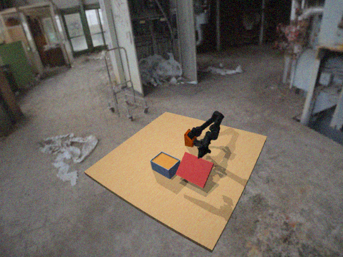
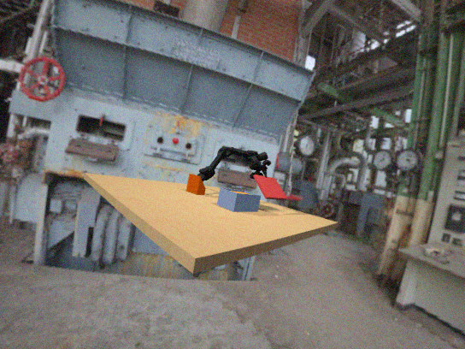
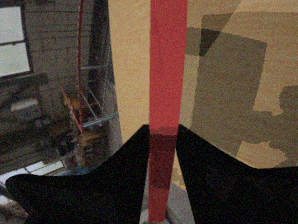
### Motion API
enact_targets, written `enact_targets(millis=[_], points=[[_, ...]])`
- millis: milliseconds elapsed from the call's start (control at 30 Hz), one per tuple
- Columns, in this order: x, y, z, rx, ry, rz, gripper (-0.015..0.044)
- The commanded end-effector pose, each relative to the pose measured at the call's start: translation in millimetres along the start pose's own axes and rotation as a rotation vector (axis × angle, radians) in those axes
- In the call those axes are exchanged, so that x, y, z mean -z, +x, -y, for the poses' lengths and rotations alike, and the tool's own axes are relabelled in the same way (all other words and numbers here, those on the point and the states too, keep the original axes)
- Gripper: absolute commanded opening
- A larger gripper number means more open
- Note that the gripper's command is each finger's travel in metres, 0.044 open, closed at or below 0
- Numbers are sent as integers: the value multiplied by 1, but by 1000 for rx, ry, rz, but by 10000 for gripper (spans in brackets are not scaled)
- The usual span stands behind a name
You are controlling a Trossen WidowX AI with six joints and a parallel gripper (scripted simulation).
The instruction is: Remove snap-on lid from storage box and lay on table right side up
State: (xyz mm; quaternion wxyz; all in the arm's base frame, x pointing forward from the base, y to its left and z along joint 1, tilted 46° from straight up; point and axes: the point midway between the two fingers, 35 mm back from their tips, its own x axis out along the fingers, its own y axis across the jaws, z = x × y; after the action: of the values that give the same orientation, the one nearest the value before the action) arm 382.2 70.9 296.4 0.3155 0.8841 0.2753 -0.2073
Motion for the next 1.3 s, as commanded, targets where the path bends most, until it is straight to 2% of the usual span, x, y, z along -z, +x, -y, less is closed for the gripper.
enact_targets(millis=[0,1267], points=[[0,0,1,-15,2,0,0],[0,19,24,-16,3,-2,0]])
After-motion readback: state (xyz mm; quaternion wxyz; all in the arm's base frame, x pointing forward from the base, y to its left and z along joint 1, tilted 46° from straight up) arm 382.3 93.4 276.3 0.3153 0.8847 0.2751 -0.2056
